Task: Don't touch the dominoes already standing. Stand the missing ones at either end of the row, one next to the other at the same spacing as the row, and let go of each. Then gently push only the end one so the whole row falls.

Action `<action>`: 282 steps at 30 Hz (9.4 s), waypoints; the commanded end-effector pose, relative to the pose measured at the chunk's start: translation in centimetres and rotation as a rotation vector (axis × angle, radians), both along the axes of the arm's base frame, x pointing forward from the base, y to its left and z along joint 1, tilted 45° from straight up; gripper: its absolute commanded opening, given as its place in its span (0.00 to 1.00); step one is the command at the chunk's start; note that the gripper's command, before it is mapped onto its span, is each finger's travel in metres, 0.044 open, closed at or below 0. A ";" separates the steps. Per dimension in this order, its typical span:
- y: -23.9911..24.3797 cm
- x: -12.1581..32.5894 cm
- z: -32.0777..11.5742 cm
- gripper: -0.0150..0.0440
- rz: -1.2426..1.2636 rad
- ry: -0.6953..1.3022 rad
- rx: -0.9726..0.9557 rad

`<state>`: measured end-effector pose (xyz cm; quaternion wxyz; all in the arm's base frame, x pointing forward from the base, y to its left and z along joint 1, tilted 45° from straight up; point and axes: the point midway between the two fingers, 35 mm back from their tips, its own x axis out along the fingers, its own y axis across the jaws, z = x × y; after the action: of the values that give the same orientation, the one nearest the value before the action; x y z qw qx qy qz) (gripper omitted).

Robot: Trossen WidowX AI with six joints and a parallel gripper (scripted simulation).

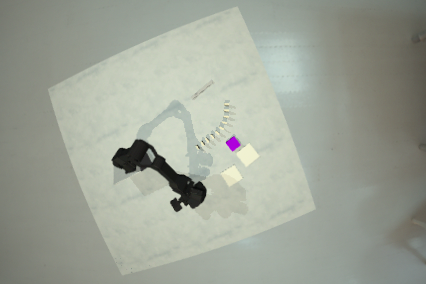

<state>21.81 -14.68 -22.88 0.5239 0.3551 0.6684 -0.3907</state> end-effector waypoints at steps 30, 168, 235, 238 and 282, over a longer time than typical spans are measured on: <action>1.3 -0.1 3.1 0.29 -0.036 -0.318 -0.588; 0.8 0.4 4.8 1.00 1.304 -0.645 0.787; -3.0 1.0 8.8 0.44 1.310 -0.642 0.786; -3.0 1.0 8.8 0.44 1.310 -0.642 0.786; 20.8 7.9 11.8 0.44 1.288 -0.653 0.803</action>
<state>29.74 5.98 -10.75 0.6459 0.1532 0.6441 0.3802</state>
